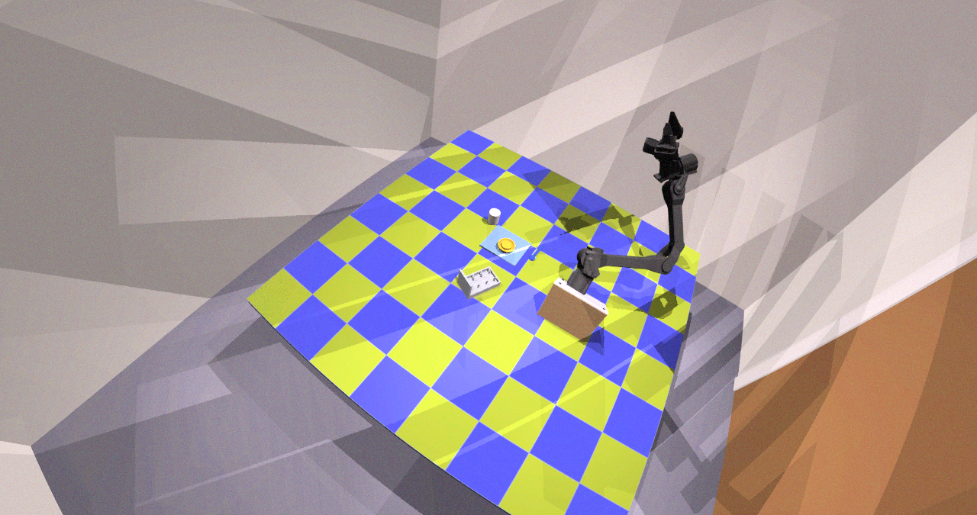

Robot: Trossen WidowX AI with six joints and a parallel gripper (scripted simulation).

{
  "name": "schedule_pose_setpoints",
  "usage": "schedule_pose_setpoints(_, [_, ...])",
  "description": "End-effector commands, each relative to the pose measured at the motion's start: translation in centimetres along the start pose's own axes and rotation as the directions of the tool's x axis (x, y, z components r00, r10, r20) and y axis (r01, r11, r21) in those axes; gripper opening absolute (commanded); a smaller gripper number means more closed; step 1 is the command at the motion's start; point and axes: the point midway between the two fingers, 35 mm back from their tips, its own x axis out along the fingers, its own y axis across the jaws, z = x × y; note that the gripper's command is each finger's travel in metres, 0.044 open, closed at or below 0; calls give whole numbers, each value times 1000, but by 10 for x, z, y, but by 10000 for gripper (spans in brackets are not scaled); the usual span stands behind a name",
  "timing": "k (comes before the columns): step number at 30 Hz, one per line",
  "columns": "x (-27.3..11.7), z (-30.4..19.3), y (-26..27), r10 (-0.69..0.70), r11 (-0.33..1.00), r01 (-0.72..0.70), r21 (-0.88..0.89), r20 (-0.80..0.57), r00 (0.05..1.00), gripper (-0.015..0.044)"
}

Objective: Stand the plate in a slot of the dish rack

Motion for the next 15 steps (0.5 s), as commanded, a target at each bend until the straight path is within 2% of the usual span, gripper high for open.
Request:
schedule_pose_setpoints(1, [1,1,0,0,1000,0,-1,3,1000,400])
schedule_pose_setpoints(15, [36,93,-20,-55,991,86,-103,269,962,400])
